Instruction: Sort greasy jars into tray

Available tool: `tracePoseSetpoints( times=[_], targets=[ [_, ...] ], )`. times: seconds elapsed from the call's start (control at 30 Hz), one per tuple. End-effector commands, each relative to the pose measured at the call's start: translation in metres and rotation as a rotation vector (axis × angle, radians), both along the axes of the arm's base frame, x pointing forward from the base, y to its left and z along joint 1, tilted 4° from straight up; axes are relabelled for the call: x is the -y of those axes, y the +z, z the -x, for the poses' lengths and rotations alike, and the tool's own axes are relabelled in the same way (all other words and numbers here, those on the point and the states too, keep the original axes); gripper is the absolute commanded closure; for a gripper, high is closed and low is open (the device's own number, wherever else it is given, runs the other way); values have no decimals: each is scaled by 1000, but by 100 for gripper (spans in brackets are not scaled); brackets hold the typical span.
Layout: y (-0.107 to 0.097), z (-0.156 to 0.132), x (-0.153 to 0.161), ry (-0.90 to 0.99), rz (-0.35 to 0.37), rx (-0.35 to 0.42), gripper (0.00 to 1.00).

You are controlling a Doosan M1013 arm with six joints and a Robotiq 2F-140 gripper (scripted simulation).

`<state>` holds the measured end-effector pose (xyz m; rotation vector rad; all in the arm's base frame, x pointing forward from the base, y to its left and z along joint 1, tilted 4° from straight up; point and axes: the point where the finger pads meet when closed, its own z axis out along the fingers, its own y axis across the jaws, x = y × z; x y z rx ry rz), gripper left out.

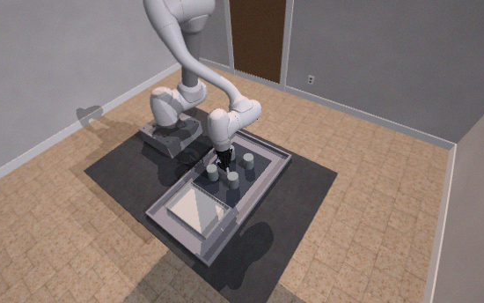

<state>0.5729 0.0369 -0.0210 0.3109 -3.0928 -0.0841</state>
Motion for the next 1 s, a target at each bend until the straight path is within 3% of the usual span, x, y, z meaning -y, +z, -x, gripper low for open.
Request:
tracePoseSetpoints(
  times=[0.0,0.97],
  targets=[
    [0,0,0,0,0,0,100],
    [3,-4,-1,0,0,0,100]
  ],
)
